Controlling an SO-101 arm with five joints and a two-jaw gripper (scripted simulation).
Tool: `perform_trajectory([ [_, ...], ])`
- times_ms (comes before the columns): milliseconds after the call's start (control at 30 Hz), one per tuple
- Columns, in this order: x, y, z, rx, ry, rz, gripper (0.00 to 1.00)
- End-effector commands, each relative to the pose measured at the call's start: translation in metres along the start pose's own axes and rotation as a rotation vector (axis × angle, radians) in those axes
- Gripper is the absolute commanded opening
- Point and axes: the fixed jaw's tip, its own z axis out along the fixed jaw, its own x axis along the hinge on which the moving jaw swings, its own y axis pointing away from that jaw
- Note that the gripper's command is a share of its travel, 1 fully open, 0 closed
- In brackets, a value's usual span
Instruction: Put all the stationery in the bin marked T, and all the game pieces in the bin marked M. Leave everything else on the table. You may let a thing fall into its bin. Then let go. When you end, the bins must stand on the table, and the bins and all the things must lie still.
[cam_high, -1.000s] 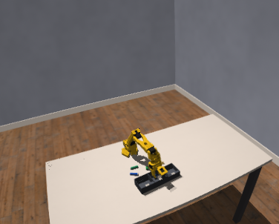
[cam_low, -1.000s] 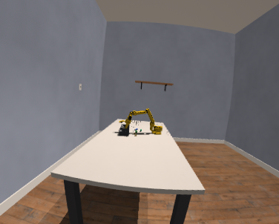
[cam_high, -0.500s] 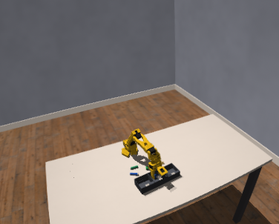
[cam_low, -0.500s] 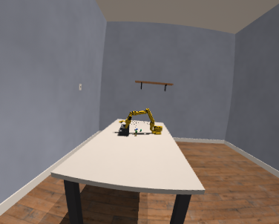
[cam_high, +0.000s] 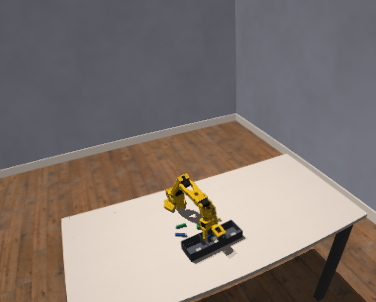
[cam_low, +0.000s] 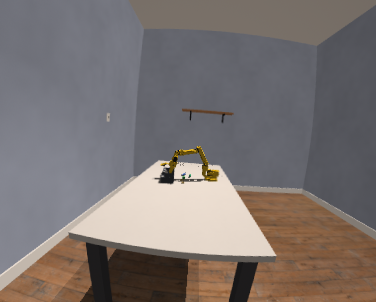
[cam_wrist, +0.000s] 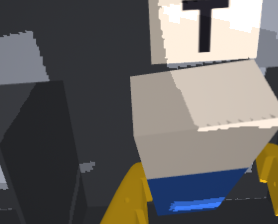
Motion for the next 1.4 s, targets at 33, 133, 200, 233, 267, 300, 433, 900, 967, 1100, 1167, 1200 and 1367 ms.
perform_trajectory([
  [33,-0.012,0.002,-0.025,-0.004,-0.065,0.001,0.22],
  [133,-0.012,0.002,-0.031,-0.004,-0.065,0.001,0.22],
  [200,-0.012,0.002,-0.034,-0.004,-0.065,0.001,0.22],
  [233,-0.012,0.002,-0.037,-0.004,-0.065,0.001,0.22],
  [267,-0.012,0.002,-0.04,-0.004,-0.065,0.001,0.22],
  [300,-0.011,0.002,-0.043,-0.004,-0.065,0.001,0.22],
  [433,-0.011,0.002,-0.052,-0.004,-0.065,0.001,0.22],
  [900,-0.01,0.002,-0.056,-0.004,-0.065,0.001,0.22],
  [967,-0.01,0.002,-0.056,-0.004,-0.065,0.001,0.22],
  [1100,-0.01,0.002,-0.056,-0.004,-0.065,0.001,0.22],
  [1167,-0.01,0.002,-0.056,-0.004,-0.065,0.001,0.22],
  [1200,-0.01,0.002,-0.056,-0.004,-0.065,0.001,0.22],
  [1367,-0.01,0.002,-0.056,-0.004,-0.065,0.001,0.22],
])
